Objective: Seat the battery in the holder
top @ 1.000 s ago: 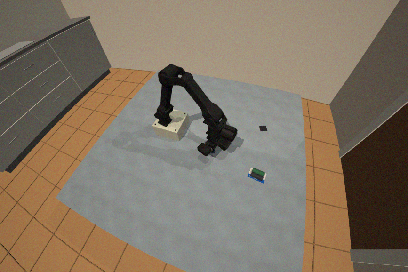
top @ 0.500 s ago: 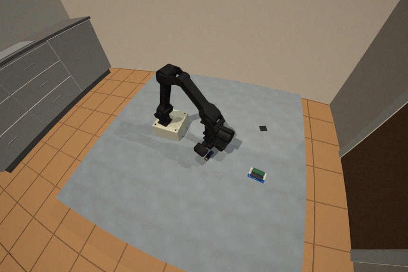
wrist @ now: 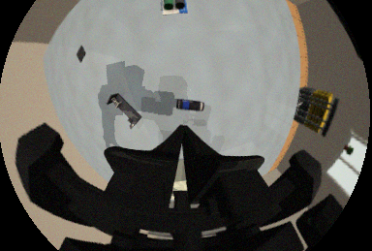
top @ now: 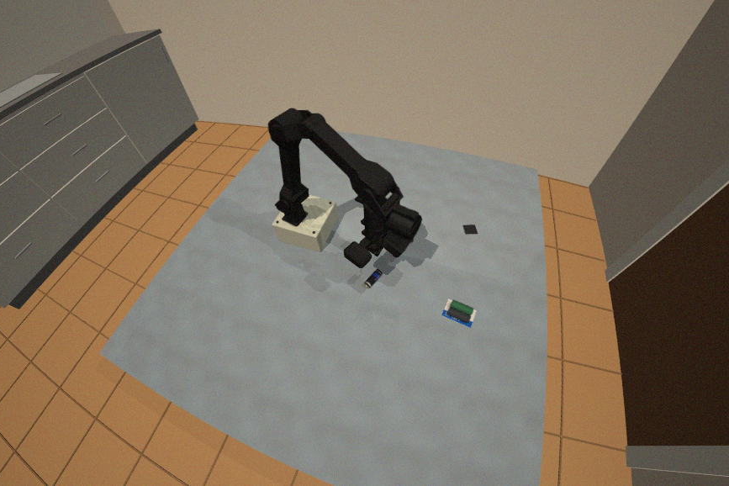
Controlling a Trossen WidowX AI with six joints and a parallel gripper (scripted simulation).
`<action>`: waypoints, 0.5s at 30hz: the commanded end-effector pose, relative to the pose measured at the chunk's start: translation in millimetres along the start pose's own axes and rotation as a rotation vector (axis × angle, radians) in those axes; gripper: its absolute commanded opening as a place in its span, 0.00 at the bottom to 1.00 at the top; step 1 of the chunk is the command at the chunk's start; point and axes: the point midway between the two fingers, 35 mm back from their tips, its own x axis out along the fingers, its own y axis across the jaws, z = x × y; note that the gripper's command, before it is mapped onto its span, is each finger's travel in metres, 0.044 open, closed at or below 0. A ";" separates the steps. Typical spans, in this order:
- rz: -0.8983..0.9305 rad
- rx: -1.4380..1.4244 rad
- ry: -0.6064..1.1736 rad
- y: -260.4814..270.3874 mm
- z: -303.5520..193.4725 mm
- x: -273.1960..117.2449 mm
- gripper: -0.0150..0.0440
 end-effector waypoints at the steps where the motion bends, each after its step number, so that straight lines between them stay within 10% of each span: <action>1: 0.000 0.000 -0.003 0.0 0.1 -0.5 0.25; 10: 0.000 0.767 0.003 -9.6 2.2 33.7 0.65; 15: -0.002 1.280 0.005 -16.3 1.3 55.9 0.65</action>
